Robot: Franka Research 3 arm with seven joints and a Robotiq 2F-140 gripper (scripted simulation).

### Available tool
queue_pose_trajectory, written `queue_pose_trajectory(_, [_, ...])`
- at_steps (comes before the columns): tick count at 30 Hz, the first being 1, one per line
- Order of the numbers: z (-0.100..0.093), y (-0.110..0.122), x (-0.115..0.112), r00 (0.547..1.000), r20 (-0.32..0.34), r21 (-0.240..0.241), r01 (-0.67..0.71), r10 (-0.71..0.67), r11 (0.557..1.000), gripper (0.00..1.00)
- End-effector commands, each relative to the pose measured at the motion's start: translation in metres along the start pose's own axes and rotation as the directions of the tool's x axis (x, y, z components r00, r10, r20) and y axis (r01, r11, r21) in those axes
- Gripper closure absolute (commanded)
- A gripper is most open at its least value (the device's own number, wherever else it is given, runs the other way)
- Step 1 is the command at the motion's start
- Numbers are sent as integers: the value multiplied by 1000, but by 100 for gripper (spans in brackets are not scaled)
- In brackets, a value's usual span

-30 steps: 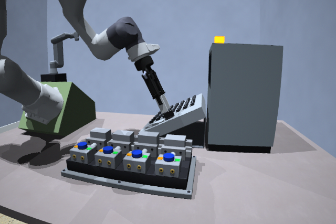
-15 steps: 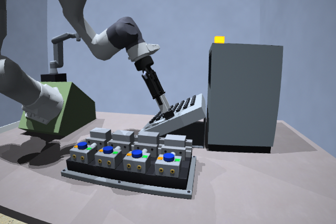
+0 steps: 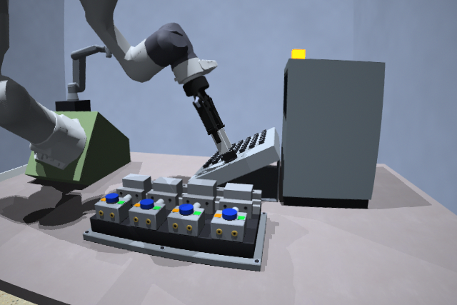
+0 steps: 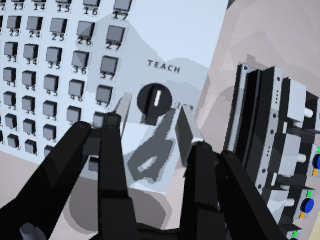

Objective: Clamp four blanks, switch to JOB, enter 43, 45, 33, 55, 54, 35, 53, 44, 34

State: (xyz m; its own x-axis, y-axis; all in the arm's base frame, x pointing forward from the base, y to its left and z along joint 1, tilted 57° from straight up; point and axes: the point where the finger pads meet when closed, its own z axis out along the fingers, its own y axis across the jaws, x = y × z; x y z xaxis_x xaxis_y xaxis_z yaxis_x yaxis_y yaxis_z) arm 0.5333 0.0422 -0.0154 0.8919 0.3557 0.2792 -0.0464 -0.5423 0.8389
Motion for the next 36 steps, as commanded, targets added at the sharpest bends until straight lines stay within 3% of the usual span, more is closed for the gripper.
queue_pose_trajectory(1, [1, 0, 1, 1000, -2, -1, -4, 4, 1000, 67])
queue_pose_trajectory(36, [20, 0, 1, 1000, -2, -1, -4, 4, 1000, 67])
